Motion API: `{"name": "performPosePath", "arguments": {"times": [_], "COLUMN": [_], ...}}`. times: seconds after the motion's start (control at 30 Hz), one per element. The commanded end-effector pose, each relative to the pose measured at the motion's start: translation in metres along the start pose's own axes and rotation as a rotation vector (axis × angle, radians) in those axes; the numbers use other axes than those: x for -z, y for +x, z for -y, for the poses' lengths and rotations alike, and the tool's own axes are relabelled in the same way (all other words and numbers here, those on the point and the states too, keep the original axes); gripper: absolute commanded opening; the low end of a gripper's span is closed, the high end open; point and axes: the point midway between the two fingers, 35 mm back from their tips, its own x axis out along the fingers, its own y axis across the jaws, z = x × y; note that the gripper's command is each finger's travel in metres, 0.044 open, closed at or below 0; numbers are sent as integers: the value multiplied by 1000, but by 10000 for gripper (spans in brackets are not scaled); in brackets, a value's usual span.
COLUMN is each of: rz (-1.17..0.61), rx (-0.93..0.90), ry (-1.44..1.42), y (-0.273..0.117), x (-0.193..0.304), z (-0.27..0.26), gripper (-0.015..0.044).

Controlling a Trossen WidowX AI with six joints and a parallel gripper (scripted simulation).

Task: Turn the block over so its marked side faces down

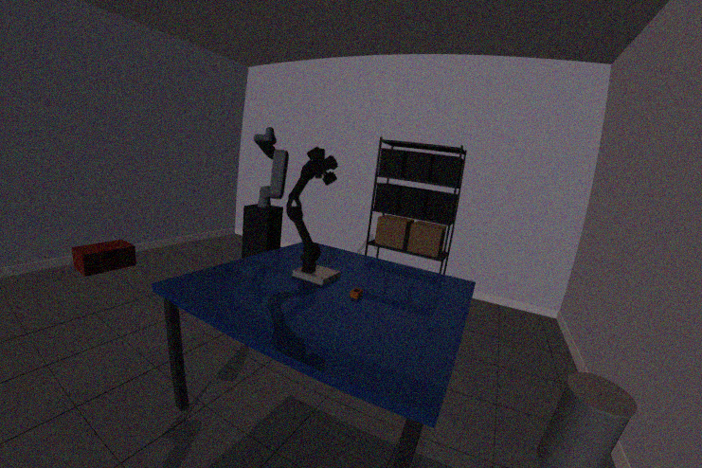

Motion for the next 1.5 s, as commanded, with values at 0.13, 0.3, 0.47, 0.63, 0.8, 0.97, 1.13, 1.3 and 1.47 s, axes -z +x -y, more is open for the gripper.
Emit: {"name": "performPosePath", "arguments": {"times": [0.13, 0.3, 0.47, 0.63, 0.8, 0.97, 1.13, 1.3, 1.47], "rz": [-33, -95, -193, -330, -515, -759, -1031, -1042, -1042], "rx": [-278, -444, -647, -848, -1042, -1219, -1345, -1349, -1349], "ry": [-12, -14, -8, 4, 20, 37, 48, 48, 48], "y": [67, 96, 111, 113, 101, 73, 40, 39, 43], "x": [-20, -17, -4, 17, 47, 84, 121, 122, 124], "z": [-108, -174, -249, -324, -395, -458, -503, -505, -508], "gripper": [440, 440, 440, 440, 440, 440, 440, 440, 440]}}
